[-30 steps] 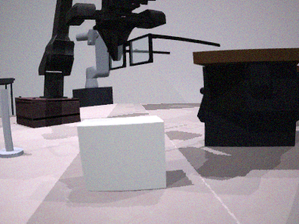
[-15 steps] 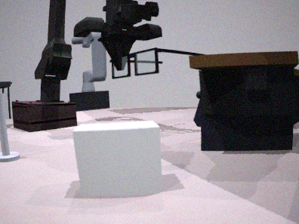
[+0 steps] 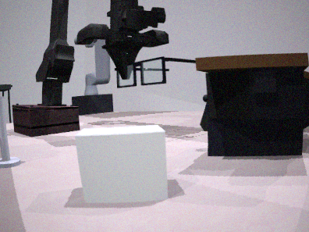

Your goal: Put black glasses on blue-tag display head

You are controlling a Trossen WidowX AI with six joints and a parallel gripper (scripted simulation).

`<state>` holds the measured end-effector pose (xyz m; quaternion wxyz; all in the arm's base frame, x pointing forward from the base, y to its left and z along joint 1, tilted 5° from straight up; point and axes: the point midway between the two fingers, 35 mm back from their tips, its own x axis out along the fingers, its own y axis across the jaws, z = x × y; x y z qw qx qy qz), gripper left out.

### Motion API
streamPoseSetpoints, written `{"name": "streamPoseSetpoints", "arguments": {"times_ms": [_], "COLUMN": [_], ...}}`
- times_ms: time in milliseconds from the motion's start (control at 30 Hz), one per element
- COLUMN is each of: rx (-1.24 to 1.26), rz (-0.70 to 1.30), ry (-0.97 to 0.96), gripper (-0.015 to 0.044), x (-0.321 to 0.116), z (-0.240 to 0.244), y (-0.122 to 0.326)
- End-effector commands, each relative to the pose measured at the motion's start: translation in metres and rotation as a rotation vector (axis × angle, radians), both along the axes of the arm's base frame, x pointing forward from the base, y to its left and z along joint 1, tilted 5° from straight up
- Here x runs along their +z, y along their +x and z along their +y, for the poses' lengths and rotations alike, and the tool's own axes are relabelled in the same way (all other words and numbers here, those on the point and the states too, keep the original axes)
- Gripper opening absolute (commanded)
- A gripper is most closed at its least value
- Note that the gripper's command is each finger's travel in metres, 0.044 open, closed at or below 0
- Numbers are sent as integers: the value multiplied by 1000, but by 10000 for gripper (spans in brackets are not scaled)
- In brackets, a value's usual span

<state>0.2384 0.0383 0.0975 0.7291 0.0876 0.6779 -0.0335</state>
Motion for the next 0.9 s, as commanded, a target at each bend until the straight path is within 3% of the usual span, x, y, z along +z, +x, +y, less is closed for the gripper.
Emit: {"name": "streamPoseSetpoints", "arguments": {"times_ms": [0, 867], "rx": [-5, -5], "rz": [-2, -2], "ry": [-4, -4], "gripper": [0, 0], "x": [-4, -29], "z": [0, 2], "y": [1, 6]}}
